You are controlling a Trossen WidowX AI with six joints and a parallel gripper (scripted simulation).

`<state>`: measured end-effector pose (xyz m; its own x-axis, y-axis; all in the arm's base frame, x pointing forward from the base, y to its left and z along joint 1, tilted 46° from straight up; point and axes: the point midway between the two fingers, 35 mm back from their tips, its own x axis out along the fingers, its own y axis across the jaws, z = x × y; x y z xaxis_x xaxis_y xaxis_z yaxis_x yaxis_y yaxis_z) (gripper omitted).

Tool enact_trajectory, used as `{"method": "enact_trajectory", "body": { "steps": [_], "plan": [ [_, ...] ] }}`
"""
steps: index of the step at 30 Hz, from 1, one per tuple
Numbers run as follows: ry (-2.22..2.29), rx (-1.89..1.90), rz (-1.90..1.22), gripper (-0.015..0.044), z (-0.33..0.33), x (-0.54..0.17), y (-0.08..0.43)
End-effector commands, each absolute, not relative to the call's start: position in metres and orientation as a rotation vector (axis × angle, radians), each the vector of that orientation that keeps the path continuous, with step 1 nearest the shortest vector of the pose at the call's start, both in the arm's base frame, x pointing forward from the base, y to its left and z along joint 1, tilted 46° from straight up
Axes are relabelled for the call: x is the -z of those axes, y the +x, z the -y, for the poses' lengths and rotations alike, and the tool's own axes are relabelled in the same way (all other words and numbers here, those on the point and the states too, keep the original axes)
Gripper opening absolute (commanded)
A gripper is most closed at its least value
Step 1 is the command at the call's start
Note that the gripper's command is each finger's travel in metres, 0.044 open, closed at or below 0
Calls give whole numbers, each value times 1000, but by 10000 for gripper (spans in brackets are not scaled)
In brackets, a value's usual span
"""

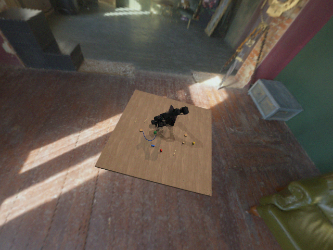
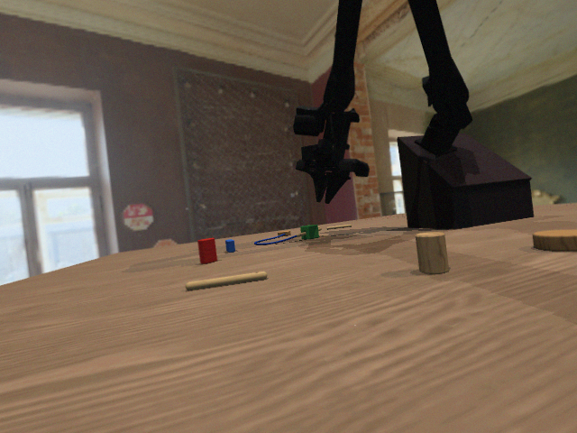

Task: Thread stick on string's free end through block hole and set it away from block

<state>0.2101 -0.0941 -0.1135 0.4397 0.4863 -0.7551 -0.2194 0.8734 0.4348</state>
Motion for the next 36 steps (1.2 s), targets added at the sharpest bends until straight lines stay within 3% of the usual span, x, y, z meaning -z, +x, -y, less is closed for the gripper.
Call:
{"method": "enact_trajectory", "body": {
  "steps": [1,36],
  "plan": [
    [260,-423,-1013,123,94,108,204],
    [259,-421,-1016,123,74,146,229]
  ]
}}
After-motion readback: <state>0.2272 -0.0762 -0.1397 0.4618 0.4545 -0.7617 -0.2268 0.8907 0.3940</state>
